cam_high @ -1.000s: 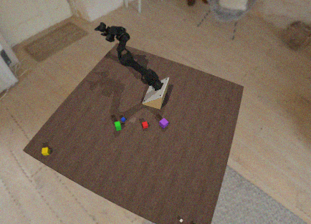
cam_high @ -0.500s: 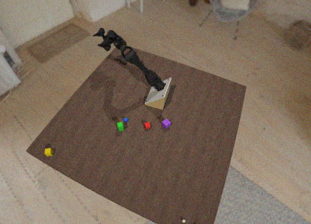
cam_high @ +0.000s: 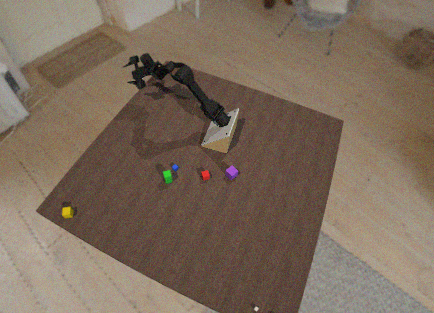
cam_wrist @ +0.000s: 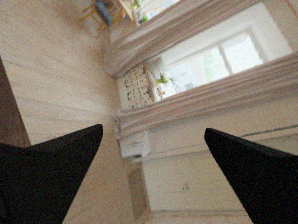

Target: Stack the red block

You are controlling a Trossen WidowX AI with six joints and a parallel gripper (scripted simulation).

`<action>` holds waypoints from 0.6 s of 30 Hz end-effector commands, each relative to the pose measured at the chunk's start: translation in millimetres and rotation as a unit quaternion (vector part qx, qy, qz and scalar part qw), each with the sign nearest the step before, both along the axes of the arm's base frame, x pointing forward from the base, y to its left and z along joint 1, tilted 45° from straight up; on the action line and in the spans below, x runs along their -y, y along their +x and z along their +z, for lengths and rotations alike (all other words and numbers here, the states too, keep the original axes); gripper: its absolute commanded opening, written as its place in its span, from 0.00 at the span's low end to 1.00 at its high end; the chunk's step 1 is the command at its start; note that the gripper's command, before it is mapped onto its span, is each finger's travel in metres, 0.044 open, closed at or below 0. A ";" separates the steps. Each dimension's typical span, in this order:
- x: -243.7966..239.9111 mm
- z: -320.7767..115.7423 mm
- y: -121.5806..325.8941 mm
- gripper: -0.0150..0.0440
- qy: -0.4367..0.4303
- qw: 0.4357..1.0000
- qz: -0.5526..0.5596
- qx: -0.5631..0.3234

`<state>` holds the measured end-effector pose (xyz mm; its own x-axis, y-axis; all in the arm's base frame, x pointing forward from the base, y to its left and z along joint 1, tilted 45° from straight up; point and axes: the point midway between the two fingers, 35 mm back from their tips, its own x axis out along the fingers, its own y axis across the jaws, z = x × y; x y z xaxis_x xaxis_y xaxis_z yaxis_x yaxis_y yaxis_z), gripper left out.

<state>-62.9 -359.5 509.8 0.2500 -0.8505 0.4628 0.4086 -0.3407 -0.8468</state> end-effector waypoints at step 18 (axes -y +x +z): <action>60.8 -89.7 175.2 1.00 0.218 0.949 0.190 0.129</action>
<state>79.9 -417.0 437.5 0.4591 -0.8572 0.2332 0.6358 0.1337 -0.7602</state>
